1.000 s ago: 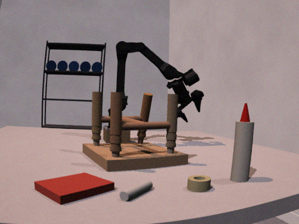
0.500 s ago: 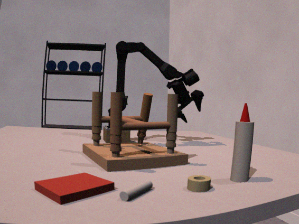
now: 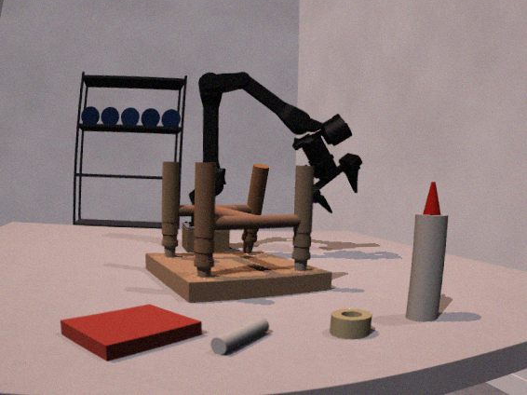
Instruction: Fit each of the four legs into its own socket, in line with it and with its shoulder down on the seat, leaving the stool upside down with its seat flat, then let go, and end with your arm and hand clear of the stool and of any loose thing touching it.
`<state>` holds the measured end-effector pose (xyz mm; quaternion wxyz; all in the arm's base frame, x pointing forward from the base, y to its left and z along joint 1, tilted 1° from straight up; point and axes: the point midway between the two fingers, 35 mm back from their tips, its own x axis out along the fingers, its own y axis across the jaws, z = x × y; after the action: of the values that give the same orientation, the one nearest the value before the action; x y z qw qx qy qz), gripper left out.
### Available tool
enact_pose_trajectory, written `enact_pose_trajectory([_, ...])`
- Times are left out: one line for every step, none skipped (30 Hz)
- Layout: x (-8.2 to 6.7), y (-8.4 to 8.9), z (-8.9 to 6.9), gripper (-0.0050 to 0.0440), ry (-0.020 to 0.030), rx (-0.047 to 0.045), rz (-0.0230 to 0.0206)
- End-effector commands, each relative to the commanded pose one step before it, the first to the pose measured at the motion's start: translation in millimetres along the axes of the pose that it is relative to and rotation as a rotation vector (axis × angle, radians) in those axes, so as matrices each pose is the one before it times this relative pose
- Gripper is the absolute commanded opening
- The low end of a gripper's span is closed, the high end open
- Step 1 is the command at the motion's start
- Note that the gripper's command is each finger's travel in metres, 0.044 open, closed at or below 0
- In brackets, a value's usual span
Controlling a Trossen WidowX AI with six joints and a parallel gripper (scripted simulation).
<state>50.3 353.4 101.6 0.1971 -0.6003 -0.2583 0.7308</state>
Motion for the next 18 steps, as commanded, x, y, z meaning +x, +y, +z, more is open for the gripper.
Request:
enact_pose_trajectory([-28.45,-3.66,-34.26,0.044,0.09613,0.08689,-0.0177])
enact_pose_trajectory([-5.78,0.04,-8.9,0.044,0.02368,0.02701,0.0008])
enact_pose_trajectory([-5.71,0.11,-8.72,0.044,0.02321,0.02665,0.00078])
enact_pose_trajectory([-5.6,0.08,-8.64,0.044,0.02289,0.0264,0.00076])
enact_pose_trajectory([-5.6,0.16,-8.55,0.044,0.02269,0.02634,0.00076])
enact_pose_trajectory([-5.52,0.12,-8.56,0.044,0.02259,0.02632,0.00076])
enact_pose_trajectory([-5.57,0.22,-8.51,0.044,0.02251,0.0264,0.00076])
enact_pose_trajectory([0.0,0.0,0.0,0.044,0.0,0.0,0.0])
enact_pose_trajectory([0.0,0.0,0.0,0.044,0.0,0.0,0.0])
enact_pose_trajectory([-11.52,0.77,-17.17,0.044,0.04574,0.05407,0.00155])
enact_pose_trajectory([-7.08,0.29,-11.02,0.044,0.02896,0.03443,0.00099])
enact_pose_trajectory([-4.43,0.23,-6.89,0.044,0.01807,0.02163,0.00063])
enact_pose_trajectory([-5.14,0.26,-8.05,0.044,0.02109,0.02532,0.00074])
enact_pose_trajectory([-5.52,0.41,-8.51,0.044,0.02237,0.02702,0.00081])
enact_pose_trajectory([-5.54,0.36,-8.7,0.044,0.02275,0.02755,0.00083])
enact_pose_trajectory([-5.61,0.49,-8.69,0.044,0.02282,0.02781,0.00085])
enact_pose_trajectory([-5.54,0.44,-8.73,0.044,0.02283,0.0279,0.00087])
enact_pose_trajectory([-5.57,0.55,-8.69,0.044,0.02279,0.02801,0.00089])
